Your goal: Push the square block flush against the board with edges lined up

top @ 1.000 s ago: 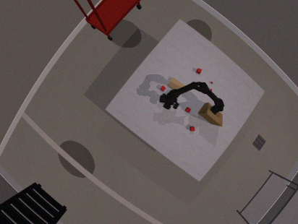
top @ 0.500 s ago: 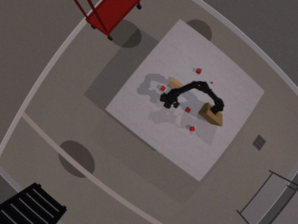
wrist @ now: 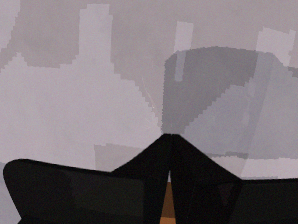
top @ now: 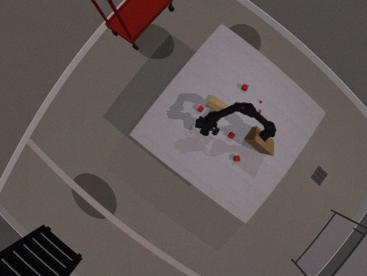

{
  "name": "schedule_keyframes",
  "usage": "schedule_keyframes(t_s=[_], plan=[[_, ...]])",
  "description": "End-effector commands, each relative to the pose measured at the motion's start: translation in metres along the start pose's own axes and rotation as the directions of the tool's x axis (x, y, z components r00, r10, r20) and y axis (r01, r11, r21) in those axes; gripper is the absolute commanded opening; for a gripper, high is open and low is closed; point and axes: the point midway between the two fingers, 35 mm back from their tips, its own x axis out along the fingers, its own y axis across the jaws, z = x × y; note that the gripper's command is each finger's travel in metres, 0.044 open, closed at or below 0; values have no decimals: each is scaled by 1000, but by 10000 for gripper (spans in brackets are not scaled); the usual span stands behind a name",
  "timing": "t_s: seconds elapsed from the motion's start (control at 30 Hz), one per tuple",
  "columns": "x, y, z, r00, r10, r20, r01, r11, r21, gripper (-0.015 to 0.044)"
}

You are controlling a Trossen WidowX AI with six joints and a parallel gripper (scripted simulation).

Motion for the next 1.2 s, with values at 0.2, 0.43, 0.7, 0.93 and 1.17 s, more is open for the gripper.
schedule_keyframes(t_s=[0.2, 0.43, 0.7, 0.93, 1.17], plan=[[-1, 0, 19, 1000, -2, 5, 2, 1000, 2, 0], [-1, 1, 28, 1000, -2, 6, 2, 1000, 2, 0], [-57, 1, 22, 1000, -1, 9, 1, 1000, 2, 0], [-56, 1, 8, 1000, -1, 7, 1, 1000, 3, 0], [-52, 2, -6, 1000, -1, 6, 1, 1000, 5, 0]])
